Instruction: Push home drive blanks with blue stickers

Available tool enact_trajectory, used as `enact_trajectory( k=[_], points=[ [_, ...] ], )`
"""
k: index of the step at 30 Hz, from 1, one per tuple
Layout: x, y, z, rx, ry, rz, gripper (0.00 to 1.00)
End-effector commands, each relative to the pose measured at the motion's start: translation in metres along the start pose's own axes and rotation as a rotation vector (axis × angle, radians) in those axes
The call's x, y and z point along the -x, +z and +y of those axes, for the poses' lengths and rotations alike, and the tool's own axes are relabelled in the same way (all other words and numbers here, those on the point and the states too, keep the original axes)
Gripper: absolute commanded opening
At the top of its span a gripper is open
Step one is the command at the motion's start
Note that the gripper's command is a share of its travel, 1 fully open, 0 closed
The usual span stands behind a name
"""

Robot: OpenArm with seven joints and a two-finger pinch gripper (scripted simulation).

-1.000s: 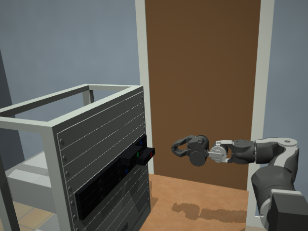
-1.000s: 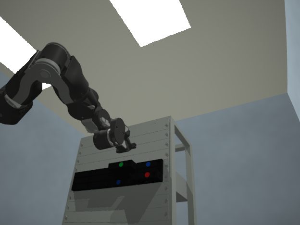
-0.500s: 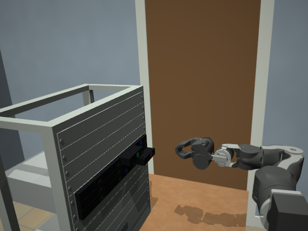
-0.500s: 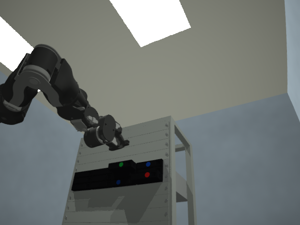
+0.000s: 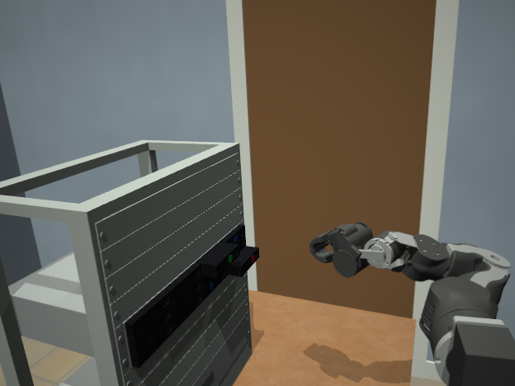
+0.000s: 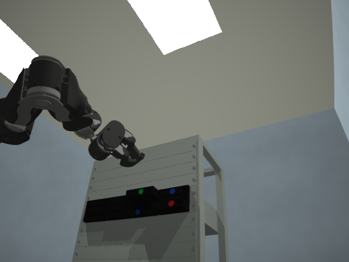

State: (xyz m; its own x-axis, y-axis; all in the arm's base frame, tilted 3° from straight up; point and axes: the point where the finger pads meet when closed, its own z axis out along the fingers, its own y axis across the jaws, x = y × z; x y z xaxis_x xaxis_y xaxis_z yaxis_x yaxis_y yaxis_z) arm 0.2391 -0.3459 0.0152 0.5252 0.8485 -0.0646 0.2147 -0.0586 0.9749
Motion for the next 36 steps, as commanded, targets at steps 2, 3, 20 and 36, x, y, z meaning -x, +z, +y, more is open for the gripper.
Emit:
enact_trajectory(
  k=[2, 3, 20, 36],
  points=[
    [0.021, -0.0339, -0.0195, 0.133, -0.016, 0.226, 0.0],
    [0.0207, -0.0343, -0.0188, 0.116, -0.012, 0.209, 0.0],
    [0.0226, -0.0383, -0.0188, -0.067, -0.036, 0.103, 0.0],
    [0.0241, -0.0415, -0.0198, -0.09, -0.049, 0.125, 0.0]
  ],
)
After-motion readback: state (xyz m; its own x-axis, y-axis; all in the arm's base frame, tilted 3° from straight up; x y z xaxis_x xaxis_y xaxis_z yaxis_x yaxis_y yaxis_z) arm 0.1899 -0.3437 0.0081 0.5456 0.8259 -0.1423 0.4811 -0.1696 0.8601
